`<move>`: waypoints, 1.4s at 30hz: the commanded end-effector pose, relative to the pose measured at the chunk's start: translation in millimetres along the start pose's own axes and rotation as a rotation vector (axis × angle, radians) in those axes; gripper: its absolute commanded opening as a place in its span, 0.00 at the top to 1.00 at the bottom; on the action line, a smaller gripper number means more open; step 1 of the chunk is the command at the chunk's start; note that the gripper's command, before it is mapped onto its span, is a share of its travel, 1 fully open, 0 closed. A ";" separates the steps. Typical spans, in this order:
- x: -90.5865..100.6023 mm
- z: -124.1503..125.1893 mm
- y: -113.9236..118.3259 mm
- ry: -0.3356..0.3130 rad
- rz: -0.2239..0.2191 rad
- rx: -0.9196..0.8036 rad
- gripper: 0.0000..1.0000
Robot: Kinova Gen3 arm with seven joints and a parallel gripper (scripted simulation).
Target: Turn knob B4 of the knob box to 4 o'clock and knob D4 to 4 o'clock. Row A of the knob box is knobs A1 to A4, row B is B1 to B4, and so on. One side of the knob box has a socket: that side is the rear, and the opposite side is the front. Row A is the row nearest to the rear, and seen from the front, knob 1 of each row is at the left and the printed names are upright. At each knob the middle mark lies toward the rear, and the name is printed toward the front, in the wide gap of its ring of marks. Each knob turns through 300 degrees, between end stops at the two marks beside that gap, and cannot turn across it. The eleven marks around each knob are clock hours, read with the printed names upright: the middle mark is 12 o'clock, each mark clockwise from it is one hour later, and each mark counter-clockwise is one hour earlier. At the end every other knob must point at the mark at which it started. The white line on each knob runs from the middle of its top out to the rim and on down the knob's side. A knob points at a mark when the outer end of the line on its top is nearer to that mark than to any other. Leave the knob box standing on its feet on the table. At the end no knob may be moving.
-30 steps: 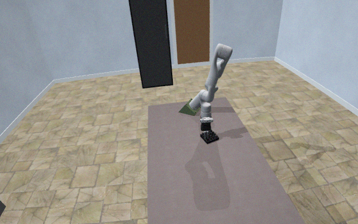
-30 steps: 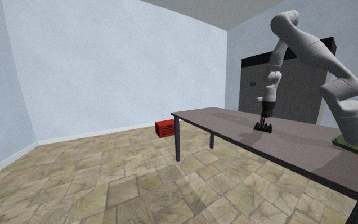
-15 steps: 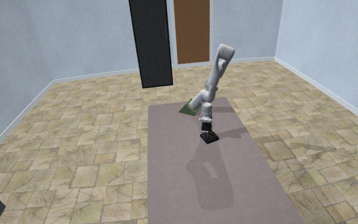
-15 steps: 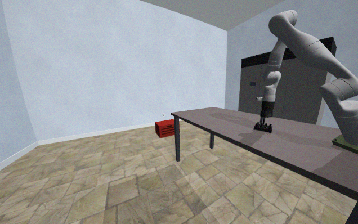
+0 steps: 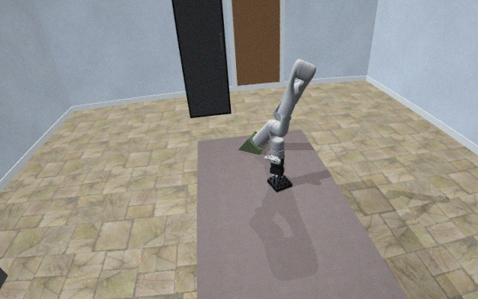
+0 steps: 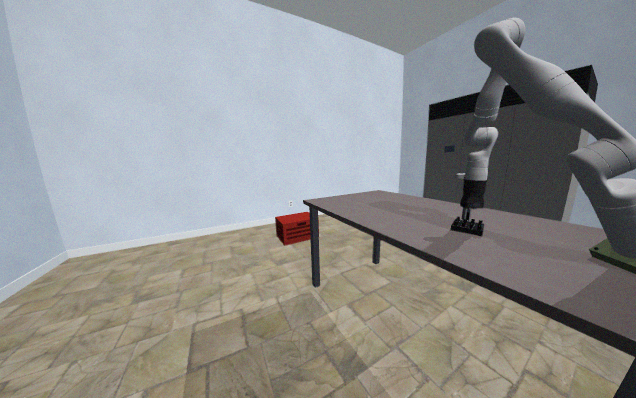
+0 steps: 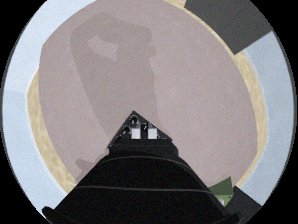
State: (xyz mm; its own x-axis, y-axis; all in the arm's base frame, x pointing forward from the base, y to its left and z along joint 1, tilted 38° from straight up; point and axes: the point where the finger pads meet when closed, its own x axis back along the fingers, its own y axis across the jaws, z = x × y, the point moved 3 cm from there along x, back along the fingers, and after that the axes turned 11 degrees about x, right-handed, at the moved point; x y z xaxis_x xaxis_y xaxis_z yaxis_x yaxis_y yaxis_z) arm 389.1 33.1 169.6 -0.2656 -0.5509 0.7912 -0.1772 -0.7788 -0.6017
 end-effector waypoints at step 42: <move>-0.3 0.1 -2.3 0.000 -0.004 -0.524 0.70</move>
State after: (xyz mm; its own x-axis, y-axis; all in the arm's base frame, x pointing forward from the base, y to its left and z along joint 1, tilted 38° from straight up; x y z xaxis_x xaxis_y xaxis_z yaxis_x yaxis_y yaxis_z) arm 389.5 34.2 170.3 -0.2644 -0.5487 0.7931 -0.6263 -0.5276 -0.5739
